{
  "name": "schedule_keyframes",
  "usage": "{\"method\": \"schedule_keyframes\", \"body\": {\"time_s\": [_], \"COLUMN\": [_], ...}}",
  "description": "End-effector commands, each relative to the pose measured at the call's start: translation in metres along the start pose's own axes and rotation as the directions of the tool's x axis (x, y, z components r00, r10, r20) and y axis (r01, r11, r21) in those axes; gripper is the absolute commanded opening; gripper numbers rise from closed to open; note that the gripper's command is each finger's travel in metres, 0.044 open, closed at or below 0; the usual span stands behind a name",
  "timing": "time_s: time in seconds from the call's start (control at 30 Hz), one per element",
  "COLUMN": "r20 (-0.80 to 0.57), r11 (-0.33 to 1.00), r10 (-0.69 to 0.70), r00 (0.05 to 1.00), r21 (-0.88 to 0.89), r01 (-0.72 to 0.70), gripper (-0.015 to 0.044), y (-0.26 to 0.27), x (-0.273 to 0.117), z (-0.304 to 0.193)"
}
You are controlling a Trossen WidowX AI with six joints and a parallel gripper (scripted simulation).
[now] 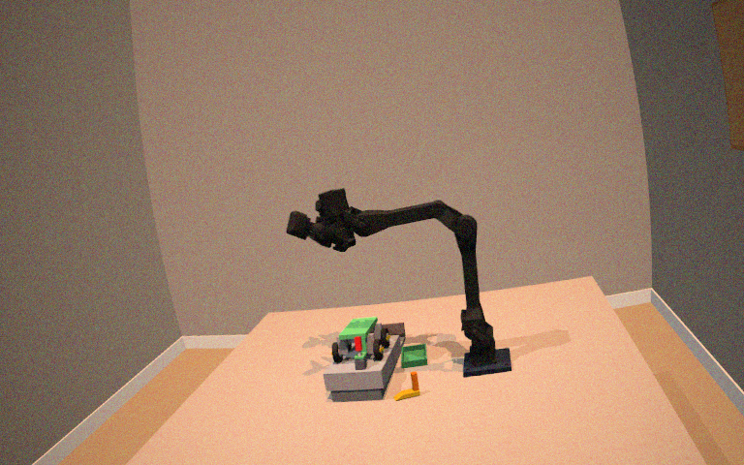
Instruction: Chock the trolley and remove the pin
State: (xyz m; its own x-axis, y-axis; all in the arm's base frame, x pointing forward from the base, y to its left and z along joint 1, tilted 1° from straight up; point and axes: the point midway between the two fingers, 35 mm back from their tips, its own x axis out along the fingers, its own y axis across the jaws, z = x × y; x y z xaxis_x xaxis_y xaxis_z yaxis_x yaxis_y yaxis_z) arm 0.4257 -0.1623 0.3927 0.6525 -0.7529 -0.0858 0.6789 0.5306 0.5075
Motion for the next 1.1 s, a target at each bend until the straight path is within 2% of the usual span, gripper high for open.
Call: {"method": "schedule_keyframes", "body": {"time_s": [0.0,0.1,0.23,0.33,0.47,0.6,0.73,0.83,0.93,1.07], "r20": [-0.15,-0.276,-0.444,-0.561,-0.699,-0.809,-0.885,-0.912,-0.922,-0.921], "r11": [0.965,0.88,0.696,0.515,0.242,-0.041,-0.306,-0.47,-0.556,-0.693], "r10": [0.043,0.068,0.086,0.082,0.051,-0.008,-0.092,-0.151,-0.198,-0.317], "r00": [0.988,0.959,0.892,0.824,0.713,0.588,0.456,0.382,0.332,0.225], "r21": [-0.252,-0.436,-0.614,-0.684,-0.685,-0.588,-0.411,-0.274,-0.174,0.064], "r01": [-0.08,-0.188,-0.372,-0.517,-0.688,-0.808,-0.859,-0.839,-0.813,-0.718], "gripper": [0.019,0.019,0.019,0.019,0.019,0.019,0.019,0.019,0.019,0.019], "y": [0.007,0.011,0.012,0.009,-0.001,-0.015,-0.036,-0.05,-0.061,-0.09], "x": [-0.019,-0.038,-0.068,-0.095,-0.133,-0.174,-0.216,-0.239,-0.255,-0.289], "z": [-0.039,-0.071,-0.111,-0.139,-0.174,-0.203,-0.225,-0.235,-0.24,-0.246]}}
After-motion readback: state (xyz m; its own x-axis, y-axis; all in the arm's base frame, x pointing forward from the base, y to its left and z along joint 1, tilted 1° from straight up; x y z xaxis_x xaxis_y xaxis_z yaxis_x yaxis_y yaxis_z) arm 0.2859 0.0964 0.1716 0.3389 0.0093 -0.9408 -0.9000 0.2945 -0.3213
